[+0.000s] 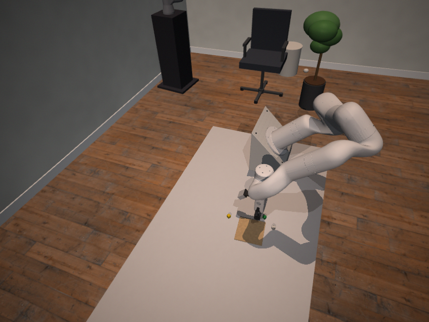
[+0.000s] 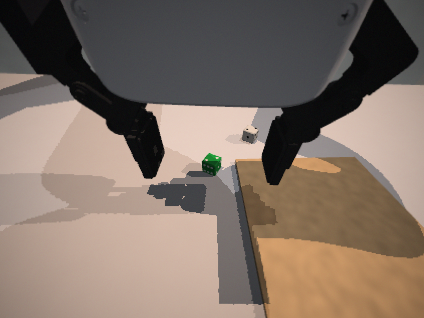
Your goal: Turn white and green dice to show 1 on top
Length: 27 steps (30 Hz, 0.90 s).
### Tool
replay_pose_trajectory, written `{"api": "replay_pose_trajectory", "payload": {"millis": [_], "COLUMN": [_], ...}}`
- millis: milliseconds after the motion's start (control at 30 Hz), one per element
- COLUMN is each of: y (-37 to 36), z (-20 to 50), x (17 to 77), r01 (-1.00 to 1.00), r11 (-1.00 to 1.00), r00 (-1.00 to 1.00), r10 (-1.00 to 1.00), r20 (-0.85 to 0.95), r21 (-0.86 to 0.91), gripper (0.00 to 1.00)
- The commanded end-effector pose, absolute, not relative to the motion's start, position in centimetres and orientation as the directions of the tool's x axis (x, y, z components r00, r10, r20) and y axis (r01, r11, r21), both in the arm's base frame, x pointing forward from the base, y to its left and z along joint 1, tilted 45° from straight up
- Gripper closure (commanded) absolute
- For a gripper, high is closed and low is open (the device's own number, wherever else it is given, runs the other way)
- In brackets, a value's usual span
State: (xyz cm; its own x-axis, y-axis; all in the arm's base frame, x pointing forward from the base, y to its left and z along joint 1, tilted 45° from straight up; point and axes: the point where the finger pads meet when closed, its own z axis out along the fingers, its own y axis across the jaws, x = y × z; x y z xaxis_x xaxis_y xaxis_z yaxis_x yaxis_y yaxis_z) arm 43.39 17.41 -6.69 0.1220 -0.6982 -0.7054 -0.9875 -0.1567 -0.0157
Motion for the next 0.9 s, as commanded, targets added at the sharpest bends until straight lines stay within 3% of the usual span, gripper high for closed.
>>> {"api": "replay_pose_trajectory", "payload": {"millis": [0, 867], "y": [17.5, 22.2], "z": [-6.6, -2.4], "x": [43.5, 47.5], "r01": [-0.988, -0.988], "r11": [-0.156, -0.156], "r00": [0.122, 0.122], "r10": [-0.698, -0.698], "r20": [-0.705, -0.705], "r21": [-0.017, -0.017], "gripper": [0.0, 0.0]}}
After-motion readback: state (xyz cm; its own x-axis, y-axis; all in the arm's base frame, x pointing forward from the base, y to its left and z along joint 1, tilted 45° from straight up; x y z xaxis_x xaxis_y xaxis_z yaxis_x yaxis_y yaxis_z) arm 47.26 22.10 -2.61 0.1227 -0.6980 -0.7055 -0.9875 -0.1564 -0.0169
